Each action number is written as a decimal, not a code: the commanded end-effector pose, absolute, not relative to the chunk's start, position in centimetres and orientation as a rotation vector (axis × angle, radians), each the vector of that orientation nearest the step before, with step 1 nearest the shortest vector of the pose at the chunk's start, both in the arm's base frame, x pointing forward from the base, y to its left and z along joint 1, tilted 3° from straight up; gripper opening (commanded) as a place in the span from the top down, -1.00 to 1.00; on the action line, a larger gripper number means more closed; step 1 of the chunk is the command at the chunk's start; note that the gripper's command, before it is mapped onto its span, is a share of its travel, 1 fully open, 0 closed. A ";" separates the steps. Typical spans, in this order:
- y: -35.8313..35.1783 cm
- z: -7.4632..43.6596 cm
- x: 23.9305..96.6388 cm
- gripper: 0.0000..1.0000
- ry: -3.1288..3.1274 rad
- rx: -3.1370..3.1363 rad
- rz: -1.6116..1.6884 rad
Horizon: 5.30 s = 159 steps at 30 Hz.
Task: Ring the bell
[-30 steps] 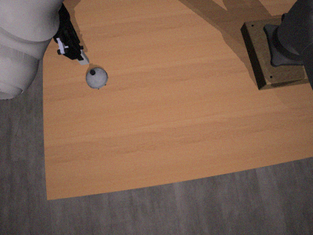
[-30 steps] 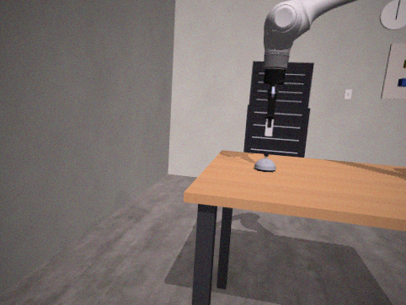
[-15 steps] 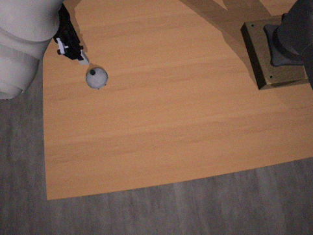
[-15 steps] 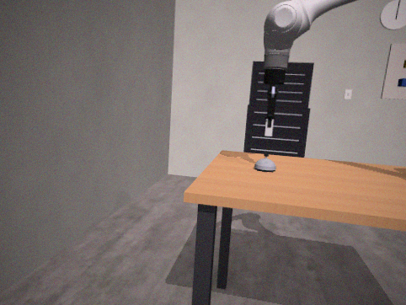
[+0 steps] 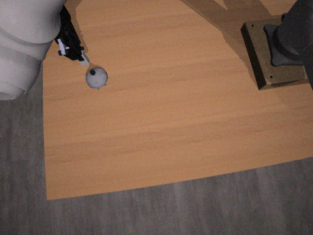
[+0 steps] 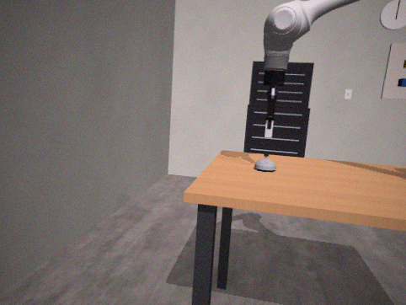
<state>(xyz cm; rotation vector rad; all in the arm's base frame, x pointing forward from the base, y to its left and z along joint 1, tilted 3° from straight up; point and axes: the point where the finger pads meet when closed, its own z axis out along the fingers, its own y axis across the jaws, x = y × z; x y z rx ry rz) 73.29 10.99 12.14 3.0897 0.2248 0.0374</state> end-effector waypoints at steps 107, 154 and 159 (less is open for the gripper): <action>10.0 5.5 73.6 1.00 0.225 3.090 0.038; 10.0 5.2 73.6 1.00 0.225 3.090 0.038; 10.0 5.2 73.6 1.00 0.225 3.090 0.038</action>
